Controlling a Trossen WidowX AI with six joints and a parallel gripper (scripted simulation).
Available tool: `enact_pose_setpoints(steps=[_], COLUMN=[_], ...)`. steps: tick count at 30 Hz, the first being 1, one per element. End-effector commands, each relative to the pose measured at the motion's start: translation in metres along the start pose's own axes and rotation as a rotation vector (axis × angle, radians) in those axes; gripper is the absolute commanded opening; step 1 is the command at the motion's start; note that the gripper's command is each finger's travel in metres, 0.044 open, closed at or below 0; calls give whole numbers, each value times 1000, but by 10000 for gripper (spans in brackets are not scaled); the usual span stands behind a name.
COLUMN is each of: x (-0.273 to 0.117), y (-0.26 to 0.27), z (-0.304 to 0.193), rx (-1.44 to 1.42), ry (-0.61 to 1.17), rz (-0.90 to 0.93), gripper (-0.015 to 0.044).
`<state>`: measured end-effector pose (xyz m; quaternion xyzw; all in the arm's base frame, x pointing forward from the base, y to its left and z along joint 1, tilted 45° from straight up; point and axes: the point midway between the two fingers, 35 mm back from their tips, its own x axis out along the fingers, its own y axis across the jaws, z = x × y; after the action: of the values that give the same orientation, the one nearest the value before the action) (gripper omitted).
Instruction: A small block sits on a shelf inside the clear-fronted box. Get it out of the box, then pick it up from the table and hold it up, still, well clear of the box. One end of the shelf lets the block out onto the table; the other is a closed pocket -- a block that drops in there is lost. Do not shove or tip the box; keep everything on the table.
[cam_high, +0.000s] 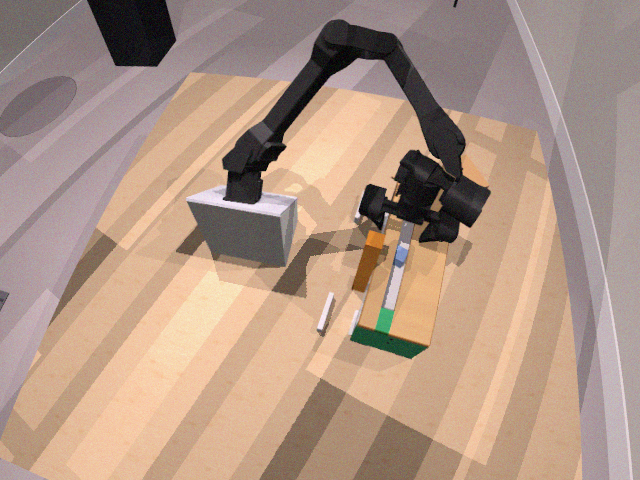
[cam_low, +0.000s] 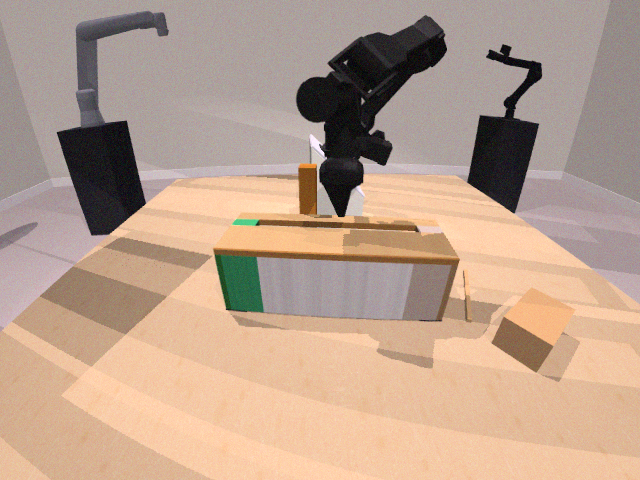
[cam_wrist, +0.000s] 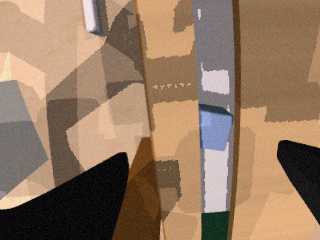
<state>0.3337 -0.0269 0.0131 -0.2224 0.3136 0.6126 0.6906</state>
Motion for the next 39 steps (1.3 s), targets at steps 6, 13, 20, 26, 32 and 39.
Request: enact_pose_setpoints(steps=[6,13,20,26,32,39], x=[-3,-4,-5,-5,-5,-5], y=[-4,-6,-7,-7,-7,-7], z=[-14,-26,-38,-48,-58,-69], rx=[-7,-6,-6,-6,-6,-7], ry=[7,9,11,11,12,12], rz=[-7,-7,-7,-8,-8,-8], gripper=[400,400,400,400,400,400])
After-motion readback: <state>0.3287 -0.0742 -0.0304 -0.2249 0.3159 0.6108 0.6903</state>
